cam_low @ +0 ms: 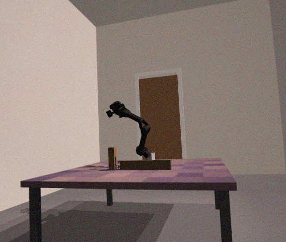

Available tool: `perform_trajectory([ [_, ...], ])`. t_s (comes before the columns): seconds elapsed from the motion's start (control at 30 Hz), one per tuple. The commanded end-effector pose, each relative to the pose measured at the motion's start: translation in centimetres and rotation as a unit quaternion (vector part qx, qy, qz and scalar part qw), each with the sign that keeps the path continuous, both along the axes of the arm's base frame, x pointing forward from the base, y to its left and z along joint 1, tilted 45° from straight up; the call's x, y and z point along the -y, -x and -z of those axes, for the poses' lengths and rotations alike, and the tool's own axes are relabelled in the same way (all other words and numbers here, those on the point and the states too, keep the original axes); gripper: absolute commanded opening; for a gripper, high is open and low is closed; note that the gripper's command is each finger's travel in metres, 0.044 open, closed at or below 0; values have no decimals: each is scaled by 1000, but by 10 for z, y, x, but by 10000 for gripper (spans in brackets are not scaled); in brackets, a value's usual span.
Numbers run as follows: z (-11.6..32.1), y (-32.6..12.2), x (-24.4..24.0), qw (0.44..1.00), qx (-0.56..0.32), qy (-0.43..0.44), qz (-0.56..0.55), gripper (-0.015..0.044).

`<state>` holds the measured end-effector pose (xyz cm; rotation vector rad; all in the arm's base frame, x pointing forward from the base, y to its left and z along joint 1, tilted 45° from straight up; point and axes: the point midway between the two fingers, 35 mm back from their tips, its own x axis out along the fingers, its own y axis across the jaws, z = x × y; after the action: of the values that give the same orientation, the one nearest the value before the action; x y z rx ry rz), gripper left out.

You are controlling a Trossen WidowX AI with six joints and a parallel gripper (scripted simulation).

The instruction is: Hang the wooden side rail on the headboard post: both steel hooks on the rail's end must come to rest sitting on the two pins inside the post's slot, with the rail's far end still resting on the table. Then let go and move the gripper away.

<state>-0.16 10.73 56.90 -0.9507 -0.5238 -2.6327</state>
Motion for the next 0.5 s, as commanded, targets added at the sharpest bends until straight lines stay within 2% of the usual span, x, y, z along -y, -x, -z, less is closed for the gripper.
perform_trajectory([
  [0.0, 0, 1, 1, 1000, 1, -2, -1, 426],
  [0.17, 3, 32, 25, 998, 20, -60, -28, 440],
  [0.47, 21, 84, 123, 961, 24, -252, -114, 440],
])
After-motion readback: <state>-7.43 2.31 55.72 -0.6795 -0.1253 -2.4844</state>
